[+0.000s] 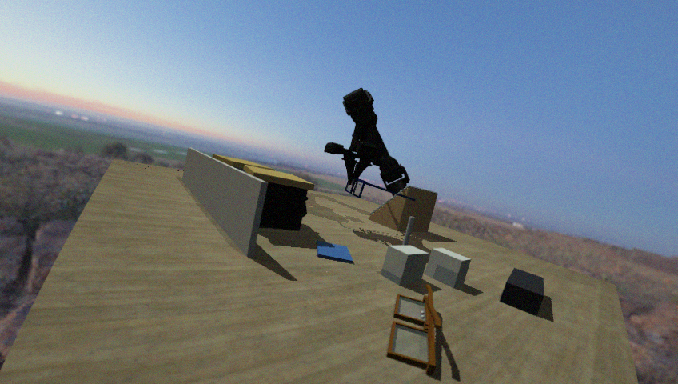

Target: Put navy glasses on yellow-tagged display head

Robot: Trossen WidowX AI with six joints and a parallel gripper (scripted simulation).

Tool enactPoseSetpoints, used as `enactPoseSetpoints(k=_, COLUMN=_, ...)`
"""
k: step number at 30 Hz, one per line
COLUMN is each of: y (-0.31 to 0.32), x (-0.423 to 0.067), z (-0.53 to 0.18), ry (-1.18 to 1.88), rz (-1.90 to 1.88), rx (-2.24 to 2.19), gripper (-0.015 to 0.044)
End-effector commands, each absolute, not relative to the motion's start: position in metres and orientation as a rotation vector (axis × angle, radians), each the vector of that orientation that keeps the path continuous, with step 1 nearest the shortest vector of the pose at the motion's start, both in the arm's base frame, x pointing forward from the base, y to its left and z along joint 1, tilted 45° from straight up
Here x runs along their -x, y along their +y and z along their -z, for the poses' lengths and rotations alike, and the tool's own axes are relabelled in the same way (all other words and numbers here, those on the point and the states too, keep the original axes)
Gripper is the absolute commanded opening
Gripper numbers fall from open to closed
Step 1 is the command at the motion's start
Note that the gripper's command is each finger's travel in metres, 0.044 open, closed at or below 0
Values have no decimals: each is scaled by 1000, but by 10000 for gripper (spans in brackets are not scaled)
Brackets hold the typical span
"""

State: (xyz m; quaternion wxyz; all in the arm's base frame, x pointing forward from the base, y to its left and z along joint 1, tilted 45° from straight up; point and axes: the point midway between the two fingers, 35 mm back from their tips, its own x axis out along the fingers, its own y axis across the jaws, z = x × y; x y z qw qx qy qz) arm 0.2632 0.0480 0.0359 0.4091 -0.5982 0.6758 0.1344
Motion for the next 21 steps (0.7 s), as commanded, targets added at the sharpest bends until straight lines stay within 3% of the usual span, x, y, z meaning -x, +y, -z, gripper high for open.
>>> enactPoseSetpoints(k=1, y=48, x=-263, z=-36, ry=1702, rz=-334, rx=1503, gripper=0)
enactPoseSetpoints(k=21, y=69, x=-271, z=-22, ry=1611, rz=161, rx=1057, gripper=0)
